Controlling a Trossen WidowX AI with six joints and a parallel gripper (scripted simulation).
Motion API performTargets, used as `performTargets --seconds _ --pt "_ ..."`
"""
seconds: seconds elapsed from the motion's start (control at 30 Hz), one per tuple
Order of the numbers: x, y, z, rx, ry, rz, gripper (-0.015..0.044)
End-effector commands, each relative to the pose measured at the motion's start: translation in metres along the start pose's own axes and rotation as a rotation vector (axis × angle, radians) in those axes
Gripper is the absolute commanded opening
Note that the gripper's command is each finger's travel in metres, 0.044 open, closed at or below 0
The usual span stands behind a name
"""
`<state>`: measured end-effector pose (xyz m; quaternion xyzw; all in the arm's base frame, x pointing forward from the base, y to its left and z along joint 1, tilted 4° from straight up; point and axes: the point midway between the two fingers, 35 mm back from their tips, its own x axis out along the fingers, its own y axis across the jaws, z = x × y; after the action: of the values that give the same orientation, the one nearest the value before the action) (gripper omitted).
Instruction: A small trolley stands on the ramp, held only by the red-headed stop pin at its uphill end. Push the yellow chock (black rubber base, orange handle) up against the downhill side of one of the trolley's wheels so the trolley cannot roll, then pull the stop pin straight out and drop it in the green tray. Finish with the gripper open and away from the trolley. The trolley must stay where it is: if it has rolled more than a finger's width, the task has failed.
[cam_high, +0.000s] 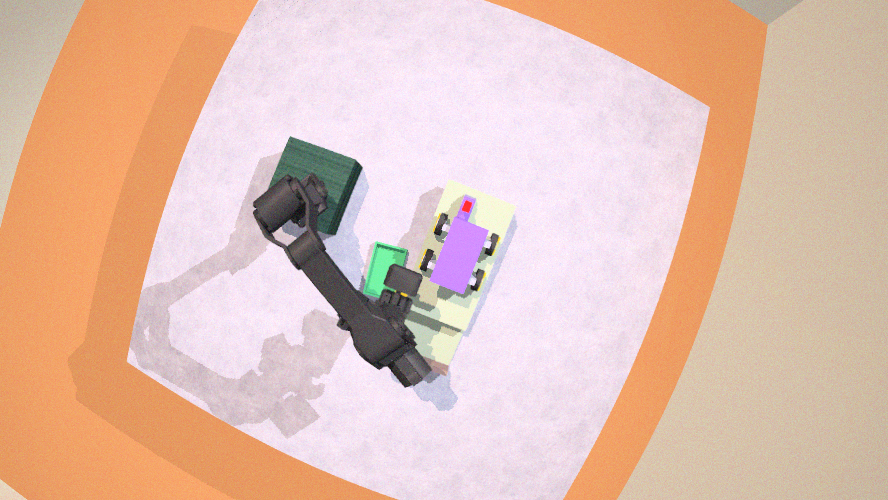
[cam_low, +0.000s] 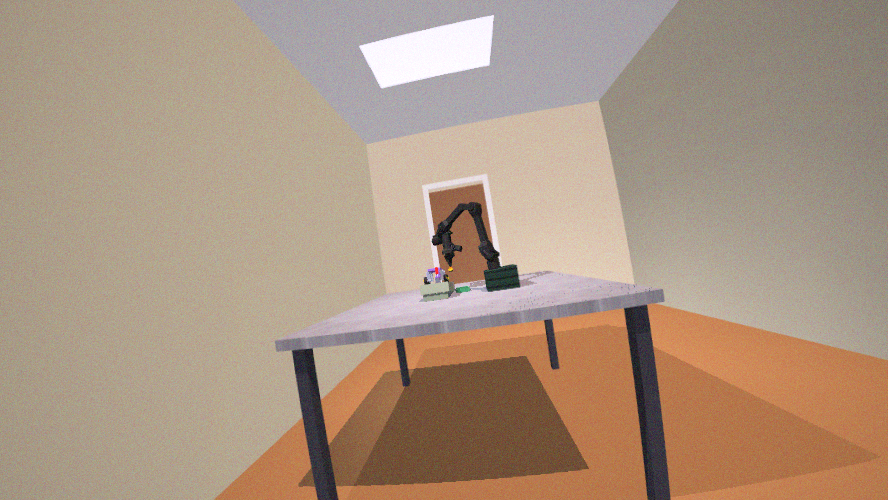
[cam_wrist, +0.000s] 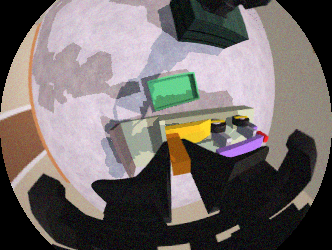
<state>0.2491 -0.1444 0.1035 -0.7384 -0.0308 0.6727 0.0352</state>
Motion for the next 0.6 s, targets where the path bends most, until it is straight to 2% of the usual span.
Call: performTargets --seconds 0.0,0.57 --pt "0.002 0.001 -0.012 0.004 0.005 -0.004 0.0" --pt "0.023 0.003 -0.022 0.004 0.006 -0.004 0.0"
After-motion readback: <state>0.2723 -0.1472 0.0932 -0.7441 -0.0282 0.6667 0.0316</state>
